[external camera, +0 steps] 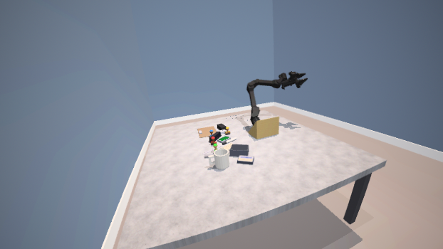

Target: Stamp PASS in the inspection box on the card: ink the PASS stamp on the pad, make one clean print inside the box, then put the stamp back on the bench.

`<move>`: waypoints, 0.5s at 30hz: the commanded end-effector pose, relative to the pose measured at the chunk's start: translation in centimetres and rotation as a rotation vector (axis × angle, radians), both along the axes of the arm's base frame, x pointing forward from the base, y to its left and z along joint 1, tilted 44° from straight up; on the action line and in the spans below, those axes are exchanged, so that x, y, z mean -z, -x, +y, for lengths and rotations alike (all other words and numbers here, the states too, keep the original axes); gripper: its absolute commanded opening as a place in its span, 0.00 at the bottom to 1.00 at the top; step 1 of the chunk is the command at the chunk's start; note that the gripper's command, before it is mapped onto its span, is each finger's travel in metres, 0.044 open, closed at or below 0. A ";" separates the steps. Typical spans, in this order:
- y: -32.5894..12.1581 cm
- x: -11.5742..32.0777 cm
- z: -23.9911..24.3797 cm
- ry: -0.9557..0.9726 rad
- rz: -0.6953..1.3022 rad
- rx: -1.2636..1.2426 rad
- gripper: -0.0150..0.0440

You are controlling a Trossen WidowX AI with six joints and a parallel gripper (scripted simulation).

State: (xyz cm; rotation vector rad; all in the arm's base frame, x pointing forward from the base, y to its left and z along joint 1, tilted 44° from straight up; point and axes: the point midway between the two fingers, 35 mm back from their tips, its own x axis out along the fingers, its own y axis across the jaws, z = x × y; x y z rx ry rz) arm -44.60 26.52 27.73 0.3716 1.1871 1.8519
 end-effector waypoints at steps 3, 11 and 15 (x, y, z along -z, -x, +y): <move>-1.3 0.2 2.0 0.005 -0.007 0.036 0.80; -8.7 4.0 11.5 0.068 -0.159 0.256 0.63; -13.5 6.4 15.2 0.128 -0.222 0.369 0.63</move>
